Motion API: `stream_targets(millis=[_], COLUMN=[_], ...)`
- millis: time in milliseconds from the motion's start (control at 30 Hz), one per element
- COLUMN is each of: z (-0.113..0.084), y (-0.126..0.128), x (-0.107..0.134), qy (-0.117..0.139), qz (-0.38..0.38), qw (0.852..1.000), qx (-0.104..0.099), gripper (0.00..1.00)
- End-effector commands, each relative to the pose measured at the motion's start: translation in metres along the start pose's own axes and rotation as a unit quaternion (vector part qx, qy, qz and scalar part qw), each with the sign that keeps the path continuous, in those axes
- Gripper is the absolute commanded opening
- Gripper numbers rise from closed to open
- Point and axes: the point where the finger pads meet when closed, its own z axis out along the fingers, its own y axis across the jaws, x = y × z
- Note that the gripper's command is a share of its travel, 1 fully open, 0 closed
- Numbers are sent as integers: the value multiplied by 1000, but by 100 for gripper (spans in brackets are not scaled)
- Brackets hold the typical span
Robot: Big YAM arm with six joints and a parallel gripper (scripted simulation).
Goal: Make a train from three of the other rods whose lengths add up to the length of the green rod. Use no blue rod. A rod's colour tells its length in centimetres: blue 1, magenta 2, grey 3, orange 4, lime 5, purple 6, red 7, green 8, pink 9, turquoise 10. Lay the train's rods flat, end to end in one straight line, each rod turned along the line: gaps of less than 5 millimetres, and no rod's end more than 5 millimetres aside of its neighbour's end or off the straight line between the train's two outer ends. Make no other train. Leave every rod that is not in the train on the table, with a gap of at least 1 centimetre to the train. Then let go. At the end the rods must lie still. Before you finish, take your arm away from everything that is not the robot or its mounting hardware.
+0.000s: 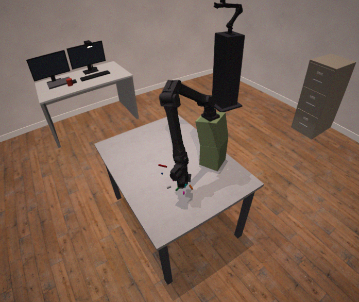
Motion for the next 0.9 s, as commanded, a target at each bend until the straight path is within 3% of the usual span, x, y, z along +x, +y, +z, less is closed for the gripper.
stream_targets(millis=[0, 867], z=[11, 43], y=[-4, -4], x=[2, 3], qy=[1, 1], qz=[1, 1], qw=[1000, 1000], qx=[0, 0], gripper=[24, 24])
